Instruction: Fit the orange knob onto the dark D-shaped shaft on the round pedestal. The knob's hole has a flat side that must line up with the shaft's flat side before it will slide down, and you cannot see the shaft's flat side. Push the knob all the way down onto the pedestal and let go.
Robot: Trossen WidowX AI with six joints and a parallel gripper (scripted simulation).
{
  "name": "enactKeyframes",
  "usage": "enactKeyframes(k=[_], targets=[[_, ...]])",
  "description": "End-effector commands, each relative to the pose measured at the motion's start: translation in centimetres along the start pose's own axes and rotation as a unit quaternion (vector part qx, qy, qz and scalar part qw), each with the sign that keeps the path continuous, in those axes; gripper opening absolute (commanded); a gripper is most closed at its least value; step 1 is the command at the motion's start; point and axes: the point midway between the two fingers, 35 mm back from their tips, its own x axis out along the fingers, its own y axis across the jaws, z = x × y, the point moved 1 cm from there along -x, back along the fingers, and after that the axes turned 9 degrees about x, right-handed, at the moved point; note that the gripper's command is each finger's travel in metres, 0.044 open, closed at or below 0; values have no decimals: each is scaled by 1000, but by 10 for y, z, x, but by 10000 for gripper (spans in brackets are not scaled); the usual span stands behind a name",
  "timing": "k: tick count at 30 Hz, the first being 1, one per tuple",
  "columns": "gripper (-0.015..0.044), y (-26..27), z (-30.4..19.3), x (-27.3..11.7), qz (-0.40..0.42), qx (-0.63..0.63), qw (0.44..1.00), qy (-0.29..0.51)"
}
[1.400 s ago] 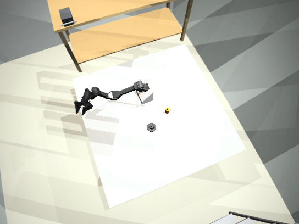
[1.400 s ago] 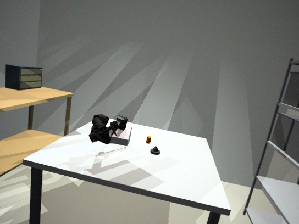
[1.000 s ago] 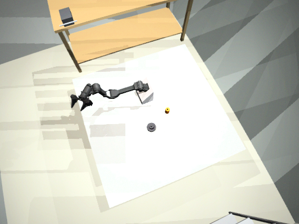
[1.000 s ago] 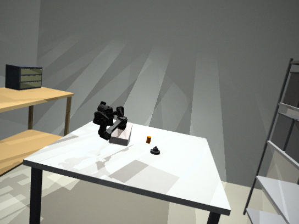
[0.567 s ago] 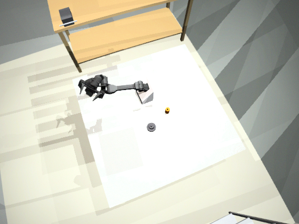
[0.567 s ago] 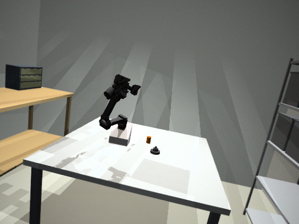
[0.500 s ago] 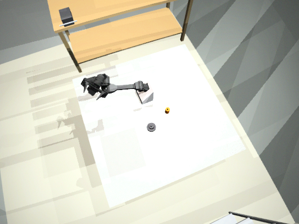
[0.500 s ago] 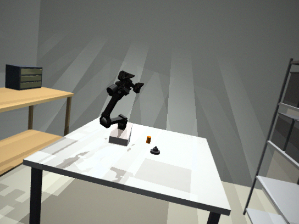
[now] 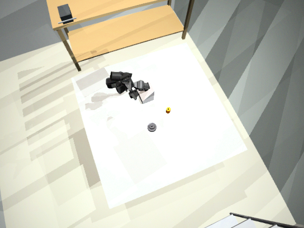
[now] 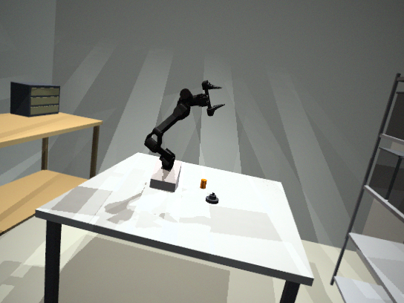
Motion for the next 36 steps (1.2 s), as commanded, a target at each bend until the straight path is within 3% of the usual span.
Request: enactKeyframes(k=[1,10,19,29,36], targets=[[440,-37,-42,16,-49,-59,996,40],[440,-160,-133,34,-197,-213,945,149],[440,-306,-180,9,-361,-342,830,255],[440,-449,-179,-72,-546,-436,617,362],[440,-516,-145,-156,-664,-468,404,421]])
